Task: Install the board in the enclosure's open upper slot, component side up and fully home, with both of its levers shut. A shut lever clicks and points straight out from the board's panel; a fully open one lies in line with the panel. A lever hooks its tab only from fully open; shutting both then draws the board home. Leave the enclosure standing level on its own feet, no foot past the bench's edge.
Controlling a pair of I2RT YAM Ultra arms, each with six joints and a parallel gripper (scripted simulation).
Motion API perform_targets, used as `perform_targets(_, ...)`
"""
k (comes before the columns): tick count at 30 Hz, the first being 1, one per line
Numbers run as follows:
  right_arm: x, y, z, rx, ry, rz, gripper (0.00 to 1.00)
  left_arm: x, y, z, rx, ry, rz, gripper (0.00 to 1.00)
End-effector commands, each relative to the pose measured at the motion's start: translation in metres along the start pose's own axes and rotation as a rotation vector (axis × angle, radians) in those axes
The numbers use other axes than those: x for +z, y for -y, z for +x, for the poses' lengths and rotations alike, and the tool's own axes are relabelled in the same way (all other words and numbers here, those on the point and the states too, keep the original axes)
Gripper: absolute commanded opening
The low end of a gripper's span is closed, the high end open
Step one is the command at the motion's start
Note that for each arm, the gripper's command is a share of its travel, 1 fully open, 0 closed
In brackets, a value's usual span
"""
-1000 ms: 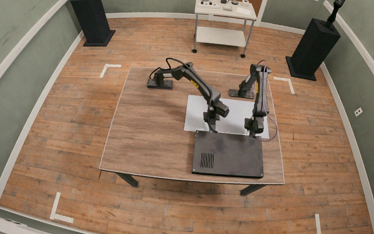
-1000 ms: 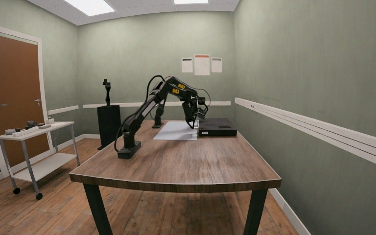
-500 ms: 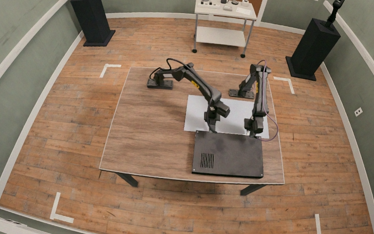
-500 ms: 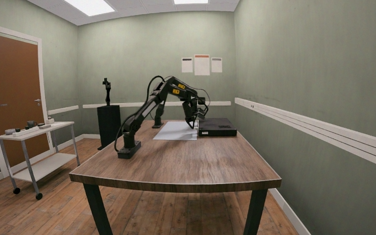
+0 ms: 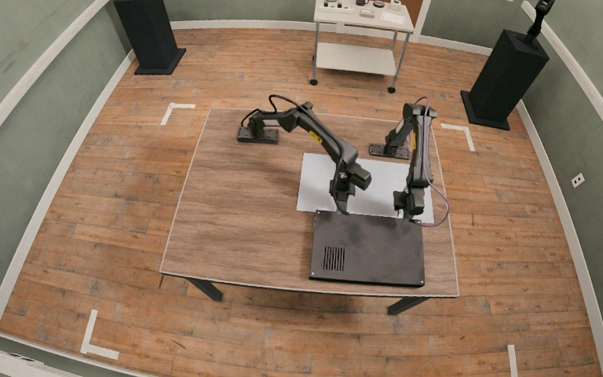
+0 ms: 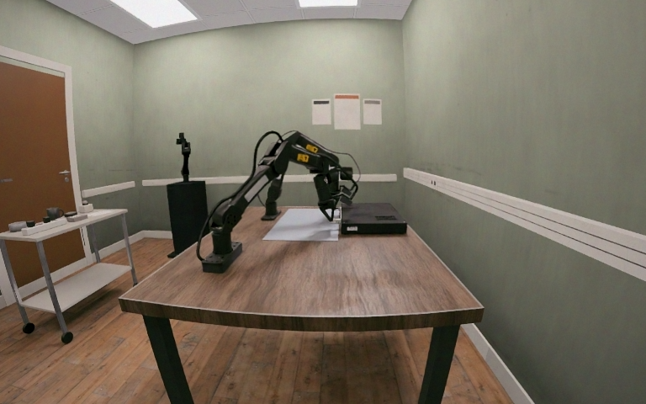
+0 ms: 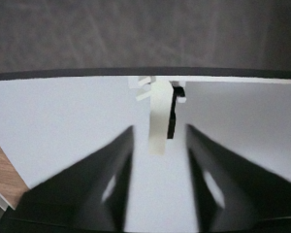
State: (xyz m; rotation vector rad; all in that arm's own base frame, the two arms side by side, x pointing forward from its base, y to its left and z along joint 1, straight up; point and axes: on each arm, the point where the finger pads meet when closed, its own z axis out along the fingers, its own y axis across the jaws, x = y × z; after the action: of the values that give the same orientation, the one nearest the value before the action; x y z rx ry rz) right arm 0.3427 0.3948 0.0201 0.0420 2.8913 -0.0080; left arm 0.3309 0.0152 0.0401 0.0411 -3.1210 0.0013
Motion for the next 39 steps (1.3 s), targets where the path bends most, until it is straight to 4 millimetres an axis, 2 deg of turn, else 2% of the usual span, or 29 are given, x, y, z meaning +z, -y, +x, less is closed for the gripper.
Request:
perform_targets(1,-0.007,0.001,-0.005,0.024,0.017,0.011,0.03,-0.012,0.001,-0.007,-0.016,0.045,-0.003,0.42)
perform_targets(4,-0.007,0.001,-0.005,0.024,0.017,0.011,0.37,-0.017,0.001,-0.009,-0.016,0.057,-0.003,0.42)
perform_targets(5,-0.007,0.001,-0.005,0.024,0.017,0.011,0.42,-0.020,0.001,-0.008,-0.016,0.055,-0.003,0.42)
perform_targets(7,-0.016,-0.001,-0.008,0.027,0.032,-0.011,0.42,-0.023,0.001,-0.009,-0.016,0.062,-0.003,0.42)
perform_targets(12,-0.020,0.000,-0.005,0.023,0.033,-0.013,0.42,-0.027,0.001,-0.010,-0.016,0.074,-0.003,0.42)
perform_targets(19,-0.034,0.000,-0.007,0.017,0.053,-0.034,0.42,-0.043,0.001,-0.009,-0.016,0.076,-0.003,0.42)
perform_targets(21,-0.040,-0.001,-0.008,0.025,0.055,-0.036,0.42,-0.047,0.001,-0.009,-0.016,0.076,-0.003,0.64)
perform_targets(23,-0.048,-0.002,-0.009,0.027,0.059,-0.041,0.42,-0.059,0.001,-0.008,-0.016,0.076,-0.003,0.64)
perform_targets(26,-0.050,-0.002,-0.009,0.027,0.059,-0.041,0.42,-0.063,0.001,-0.008,-0.016,0.076,-0.003,0.64)
perform_targets(28,-0.052,-0.002,-0.009,0.027,0.058,-0.042,0.42,-0.075,0.000,-0.007,-0.016,0.076,-0.003,0.64)
perform_targets(29,-0.045,-0.003,-0.006,0.023,0.048,-0.027,0.53,-0.079,0.001,-0.007,-0.016,0.076,-0.003,0.64)
perform_targets(30,-0.047,-0.005,-0.006,0.023,0.048,-0.026,0.64,-0.078,0.001,-0.006,-0.016,0.060,-0.003,0.64)
perform_targets(33,-0.061,-0.008,-0.004,0.021,0.044,-0.021,0.64,-0.071,0.001,0.000,-0.015,0.027,-0.003,0.64)
perform_targets(37,-0.069,-0.006,0.002,0.015,0.018,0.000,0.64,-0.067,0.001,-0.002,-0.015,0.027,-0.003,0.64)
perform_targets(39,-0.070,-0.002,-0.003,0.021,0.019,-0.003,0.64,-0.067,0.001,-0.002,-0.015,0.026,-0.003,0.64)
